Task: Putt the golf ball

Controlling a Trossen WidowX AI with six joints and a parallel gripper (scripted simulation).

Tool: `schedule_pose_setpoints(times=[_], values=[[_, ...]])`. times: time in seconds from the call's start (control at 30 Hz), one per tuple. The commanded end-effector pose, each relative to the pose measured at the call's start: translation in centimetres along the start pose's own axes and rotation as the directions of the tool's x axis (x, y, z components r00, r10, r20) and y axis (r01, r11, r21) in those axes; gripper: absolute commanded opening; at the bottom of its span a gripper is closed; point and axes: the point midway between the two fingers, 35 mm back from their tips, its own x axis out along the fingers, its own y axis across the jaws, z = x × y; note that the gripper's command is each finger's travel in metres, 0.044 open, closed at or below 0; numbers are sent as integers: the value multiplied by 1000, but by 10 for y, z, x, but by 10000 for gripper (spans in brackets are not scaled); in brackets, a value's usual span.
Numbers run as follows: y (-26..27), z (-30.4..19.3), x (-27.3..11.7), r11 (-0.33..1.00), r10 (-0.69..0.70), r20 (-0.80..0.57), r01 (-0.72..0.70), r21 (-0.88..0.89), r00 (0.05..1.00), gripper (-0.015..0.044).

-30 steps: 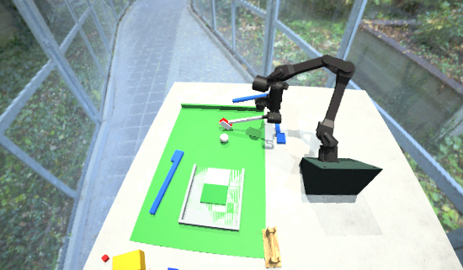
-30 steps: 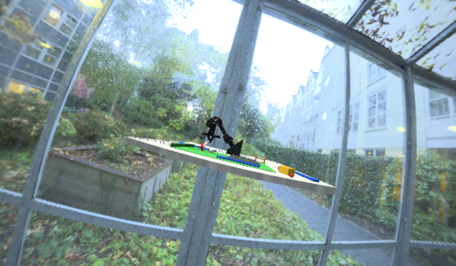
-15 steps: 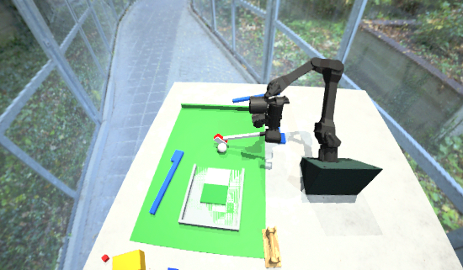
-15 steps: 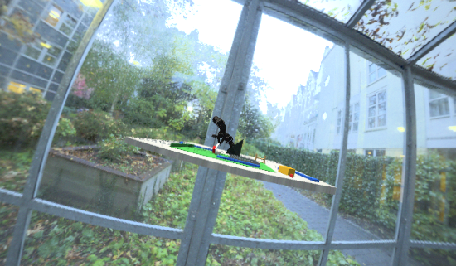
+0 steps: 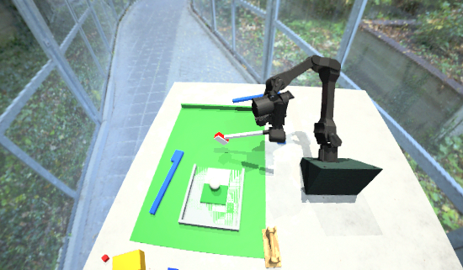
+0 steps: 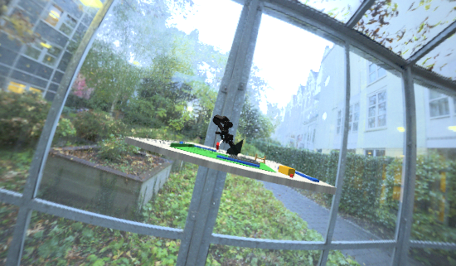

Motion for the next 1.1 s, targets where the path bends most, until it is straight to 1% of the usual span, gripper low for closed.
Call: schedule_pose_setpoints(times=[0.0, 0.07, 0.1, 1.07], values=[[0, 2, -20, 1000, 4, 9, -4, 7, 1000, 0], [0, 2, -23, 1000, 3, 8, -3, 7, 1000, 0], [0, 0, -14, 1000, 0, 5, 0, 0, 1000, 0], [0, 0, -14, 1000, 0, 5, 0, 0, 1000, 0]])
